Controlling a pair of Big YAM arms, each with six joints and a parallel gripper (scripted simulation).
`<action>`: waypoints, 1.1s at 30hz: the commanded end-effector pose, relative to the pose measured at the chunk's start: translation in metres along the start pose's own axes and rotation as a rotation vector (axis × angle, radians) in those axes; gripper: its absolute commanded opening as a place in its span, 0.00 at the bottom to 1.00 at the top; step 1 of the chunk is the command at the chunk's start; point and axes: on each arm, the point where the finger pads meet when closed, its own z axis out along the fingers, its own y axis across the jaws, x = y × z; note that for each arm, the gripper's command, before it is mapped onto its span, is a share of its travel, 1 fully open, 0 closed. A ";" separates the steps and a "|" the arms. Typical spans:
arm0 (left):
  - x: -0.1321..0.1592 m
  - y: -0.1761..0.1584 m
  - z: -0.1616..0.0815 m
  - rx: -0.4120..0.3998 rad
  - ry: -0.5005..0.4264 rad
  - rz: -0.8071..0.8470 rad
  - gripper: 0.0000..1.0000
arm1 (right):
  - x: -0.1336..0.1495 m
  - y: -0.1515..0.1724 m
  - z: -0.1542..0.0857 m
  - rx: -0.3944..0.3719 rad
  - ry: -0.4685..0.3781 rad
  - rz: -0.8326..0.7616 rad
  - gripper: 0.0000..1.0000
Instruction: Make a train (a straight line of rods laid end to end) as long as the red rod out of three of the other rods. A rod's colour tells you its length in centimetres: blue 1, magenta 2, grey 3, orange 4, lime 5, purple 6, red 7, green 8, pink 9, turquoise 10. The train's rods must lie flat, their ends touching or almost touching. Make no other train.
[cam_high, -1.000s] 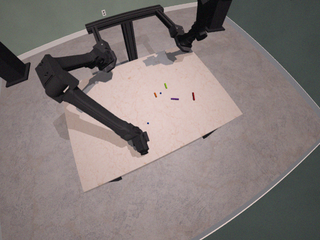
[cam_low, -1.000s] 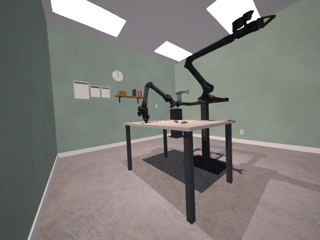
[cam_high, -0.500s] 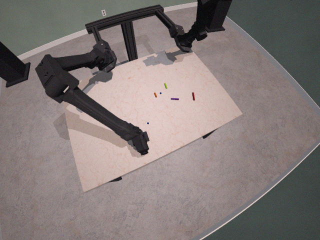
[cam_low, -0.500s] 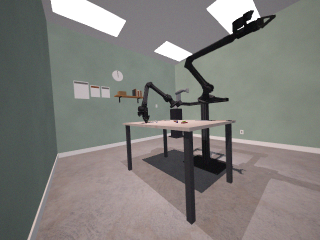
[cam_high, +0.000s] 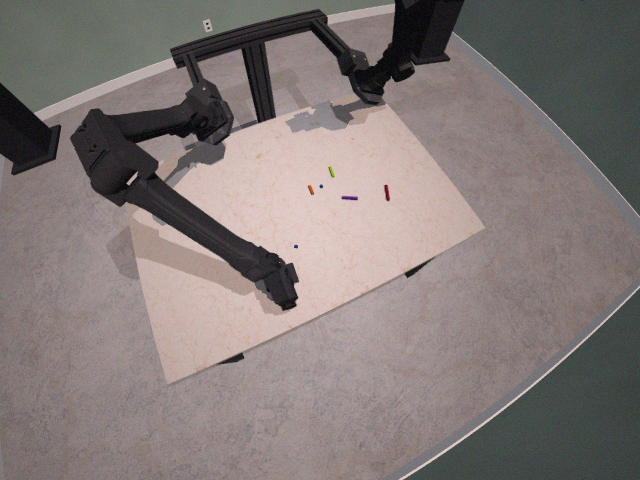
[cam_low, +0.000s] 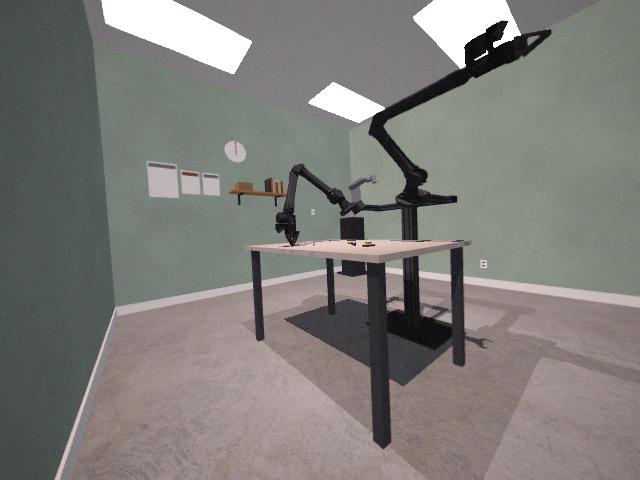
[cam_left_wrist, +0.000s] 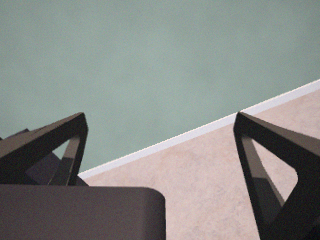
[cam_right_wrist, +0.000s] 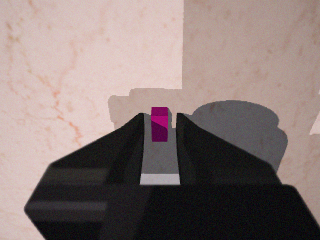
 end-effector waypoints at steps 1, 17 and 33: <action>0.000 0.005 -0.003 -0.012 0.007 -0.004 1.00 | -0.008 -0.003 0.010 0.003 -0.003 0.000 0.23; 0.000 0.005 -0.003 -0.012 0.007 -0.004 1.00 | -0.008 -0.003 0.010 0.003 -0.003 0.000 0.04; 0.000 0.005 -0.003 -0.012 0.007 -0.004 1.00 | -0.008 -0.003 0.010 0.003 -0.003 0.000 0.04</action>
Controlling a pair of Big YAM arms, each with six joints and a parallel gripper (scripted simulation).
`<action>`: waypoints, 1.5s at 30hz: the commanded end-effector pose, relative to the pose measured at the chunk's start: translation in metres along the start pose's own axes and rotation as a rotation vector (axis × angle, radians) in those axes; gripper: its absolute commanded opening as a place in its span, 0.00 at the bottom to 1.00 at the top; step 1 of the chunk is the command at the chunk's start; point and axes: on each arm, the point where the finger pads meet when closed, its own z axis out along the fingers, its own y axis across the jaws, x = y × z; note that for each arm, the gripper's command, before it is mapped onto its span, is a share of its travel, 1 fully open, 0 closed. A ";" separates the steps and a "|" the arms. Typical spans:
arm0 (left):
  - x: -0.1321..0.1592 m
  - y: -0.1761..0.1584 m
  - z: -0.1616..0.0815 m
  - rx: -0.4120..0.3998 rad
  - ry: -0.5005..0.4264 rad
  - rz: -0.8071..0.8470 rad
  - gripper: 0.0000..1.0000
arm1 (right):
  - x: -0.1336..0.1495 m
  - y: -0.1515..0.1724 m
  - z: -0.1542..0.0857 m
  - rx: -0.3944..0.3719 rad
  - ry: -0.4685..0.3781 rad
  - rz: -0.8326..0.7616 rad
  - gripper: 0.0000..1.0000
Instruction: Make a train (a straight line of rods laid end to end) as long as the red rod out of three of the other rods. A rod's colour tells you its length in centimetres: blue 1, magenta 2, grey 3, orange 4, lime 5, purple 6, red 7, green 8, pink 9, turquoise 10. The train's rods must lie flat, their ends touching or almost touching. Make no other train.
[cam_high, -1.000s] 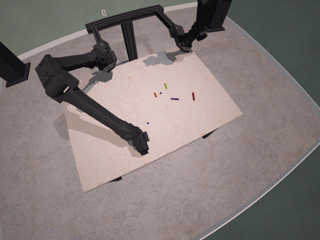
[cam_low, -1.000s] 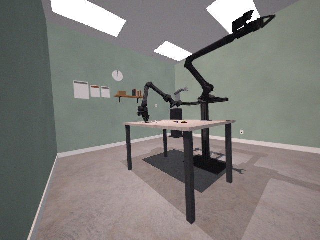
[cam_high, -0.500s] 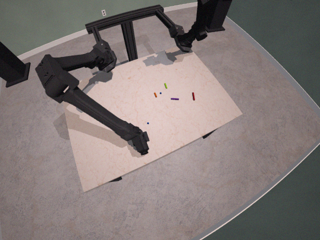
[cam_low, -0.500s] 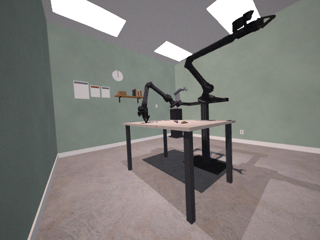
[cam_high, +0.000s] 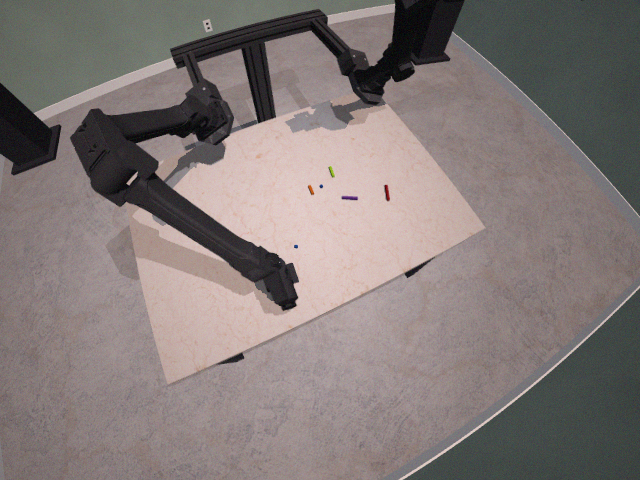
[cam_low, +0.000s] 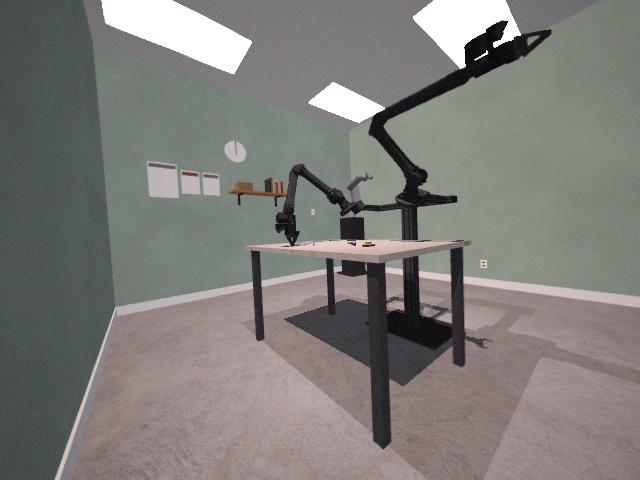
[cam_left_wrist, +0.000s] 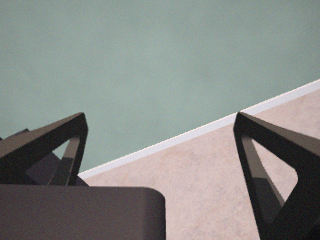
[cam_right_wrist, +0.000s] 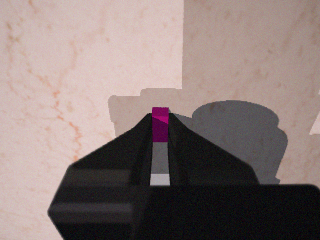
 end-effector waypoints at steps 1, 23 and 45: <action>0.000 0.005 -0.003 -0.012 0.007 -0.004 1.00 | -0.008 -0.003 0.010 0.003 -0.003 0.000 0.04; 0.000 0.005 -0.003 -0.012 0.007 -0.004 1.00 | -0.005 0.006 -0.068 -0.007 -0.016 -0.004 0.04; 0.000 0.005 -0.003 -0.012 0.007 -0.004 1.00 | 0.006 0.012 -0.092 -0.004 0.005 0.001 0.04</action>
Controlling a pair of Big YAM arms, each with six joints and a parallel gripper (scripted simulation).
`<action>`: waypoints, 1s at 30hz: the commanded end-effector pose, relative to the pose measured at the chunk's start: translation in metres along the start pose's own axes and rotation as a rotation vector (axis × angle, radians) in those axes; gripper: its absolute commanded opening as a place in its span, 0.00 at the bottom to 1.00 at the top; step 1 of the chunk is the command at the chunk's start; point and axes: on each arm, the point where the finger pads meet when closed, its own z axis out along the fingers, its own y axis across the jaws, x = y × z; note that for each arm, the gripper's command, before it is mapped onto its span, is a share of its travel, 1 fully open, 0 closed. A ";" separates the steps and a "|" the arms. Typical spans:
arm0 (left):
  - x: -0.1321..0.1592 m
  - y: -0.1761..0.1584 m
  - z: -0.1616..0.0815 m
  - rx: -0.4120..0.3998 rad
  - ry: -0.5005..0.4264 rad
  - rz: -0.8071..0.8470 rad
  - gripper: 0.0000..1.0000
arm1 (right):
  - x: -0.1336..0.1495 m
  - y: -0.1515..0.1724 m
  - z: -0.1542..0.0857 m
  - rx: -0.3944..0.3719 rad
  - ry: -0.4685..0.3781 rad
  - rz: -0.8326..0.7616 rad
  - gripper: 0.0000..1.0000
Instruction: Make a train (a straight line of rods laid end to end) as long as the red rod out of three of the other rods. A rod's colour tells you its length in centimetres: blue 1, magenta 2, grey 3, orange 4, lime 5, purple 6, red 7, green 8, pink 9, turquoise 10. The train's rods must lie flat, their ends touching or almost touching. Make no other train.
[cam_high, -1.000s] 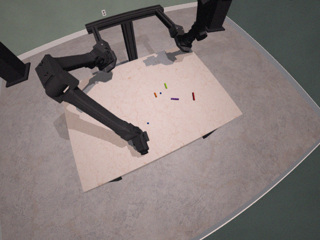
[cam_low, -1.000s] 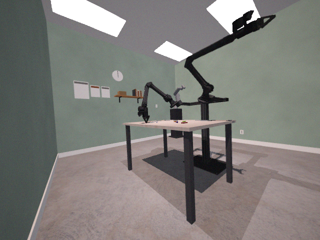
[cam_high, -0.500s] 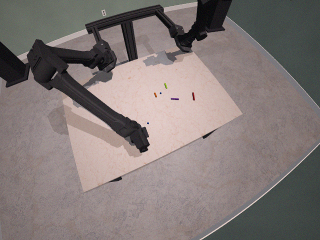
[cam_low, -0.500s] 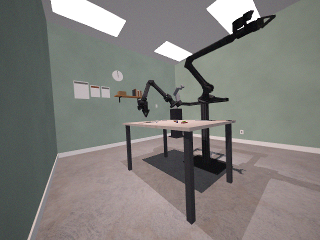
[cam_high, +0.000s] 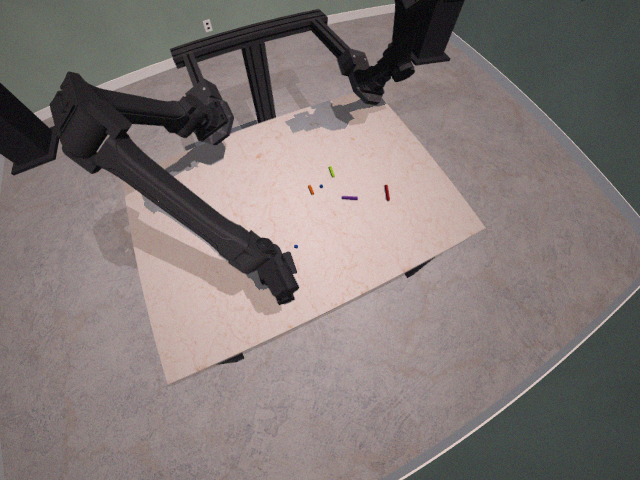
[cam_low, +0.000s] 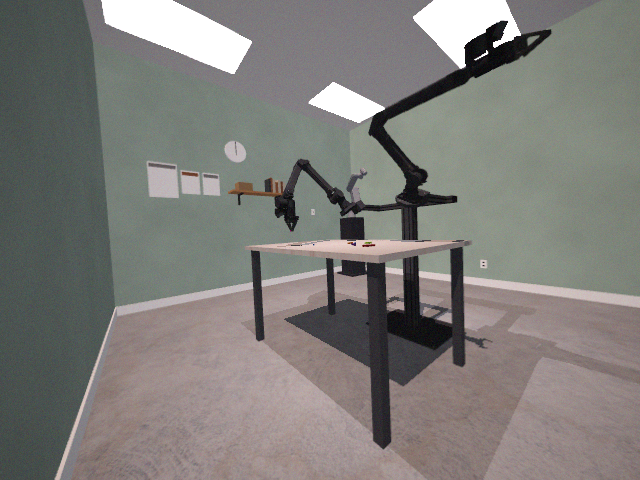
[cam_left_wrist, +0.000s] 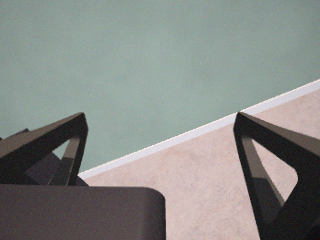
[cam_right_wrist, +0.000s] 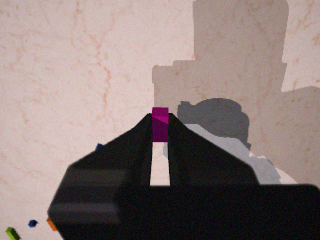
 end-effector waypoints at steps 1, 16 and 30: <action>0.000 0.005 -0.003 -0.012 0.007 -0.004 1.00 | 0.009 0.019 0.003 -0.004 0.000 0.024 0.04; 0.000 0.005 -0.003 -0.012 0.007 -0.004 1.00 | 0.084 0.072 -0.007 -0.005 -0.008 0.419 0.04; 0.000 0.005 -0.003 -0.012 0.007 -0.004 1.00 | 0.094 0.075 -0.005 0.002 -0.002 0.500 0.04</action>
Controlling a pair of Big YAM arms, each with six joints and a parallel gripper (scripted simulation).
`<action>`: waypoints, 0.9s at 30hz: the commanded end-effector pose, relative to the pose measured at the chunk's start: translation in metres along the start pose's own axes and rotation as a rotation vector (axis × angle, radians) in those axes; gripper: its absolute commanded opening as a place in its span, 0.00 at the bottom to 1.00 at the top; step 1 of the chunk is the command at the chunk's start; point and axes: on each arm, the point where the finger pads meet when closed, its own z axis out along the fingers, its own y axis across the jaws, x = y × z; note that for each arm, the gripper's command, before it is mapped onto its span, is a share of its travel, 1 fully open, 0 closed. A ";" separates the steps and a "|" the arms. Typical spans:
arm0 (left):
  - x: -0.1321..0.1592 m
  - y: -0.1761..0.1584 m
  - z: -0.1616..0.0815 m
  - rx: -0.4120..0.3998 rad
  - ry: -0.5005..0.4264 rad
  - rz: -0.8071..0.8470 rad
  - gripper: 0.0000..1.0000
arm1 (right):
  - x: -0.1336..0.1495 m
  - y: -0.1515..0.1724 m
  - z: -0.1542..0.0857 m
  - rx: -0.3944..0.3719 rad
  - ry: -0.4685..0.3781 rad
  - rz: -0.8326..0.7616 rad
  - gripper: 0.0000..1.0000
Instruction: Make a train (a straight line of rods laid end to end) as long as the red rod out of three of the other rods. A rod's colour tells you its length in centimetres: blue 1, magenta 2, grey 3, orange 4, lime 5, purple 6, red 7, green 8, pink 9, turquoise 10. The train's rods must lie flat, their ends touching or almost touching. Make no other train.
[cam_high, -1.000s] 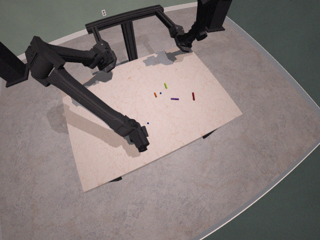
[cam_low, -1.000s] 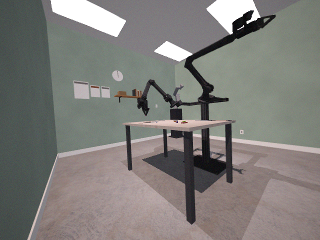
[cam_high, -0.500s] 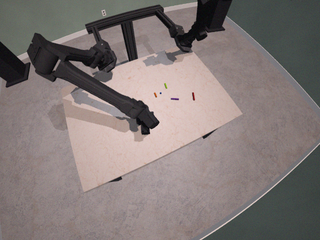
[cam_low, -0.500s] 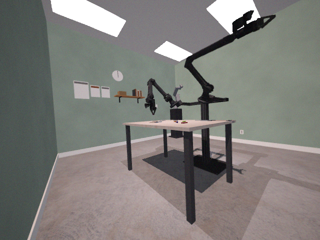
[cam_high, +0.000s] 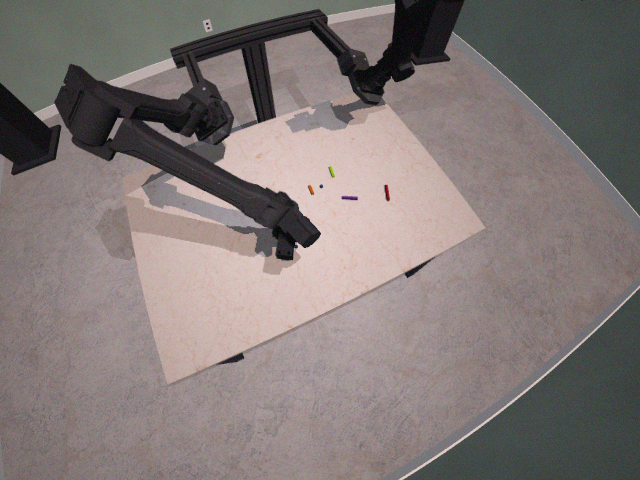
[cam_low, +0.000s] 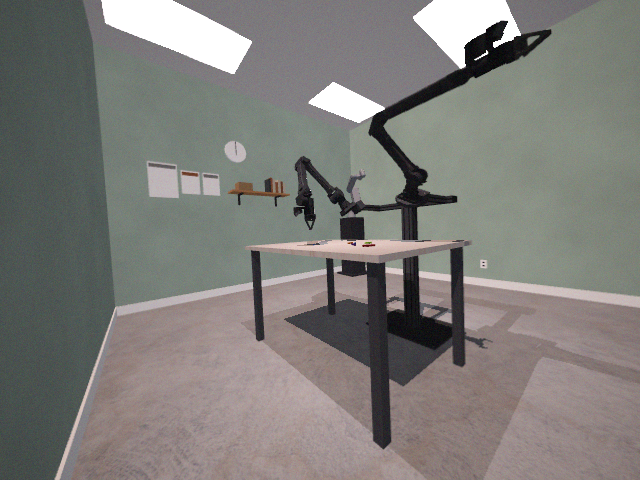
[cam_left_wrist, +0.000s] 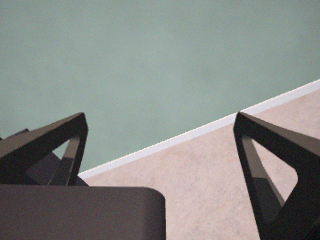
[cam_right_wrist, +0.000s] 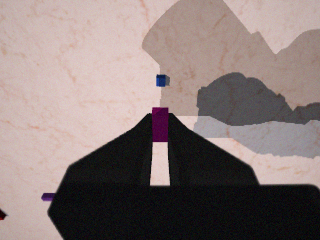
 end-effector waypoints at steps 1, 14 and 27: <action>0.000 0.005 -0.003 -0.012 0.007 -0.004 1.00 | -0.005 0.001 0.001 -0.001 -0.005 0.041 0.04; 0.000 0.005 -0.003 -0.012 0.007 -0.004 1.00 | -0.007 0.001 0.026 0.000 -0.003 0.028 0.04; 0.000 0.005 -0.003 -0.012 0.007 -0.004 1.00 | -0.010 0.003 0.073 -0.005 -0.009 0.033 0.04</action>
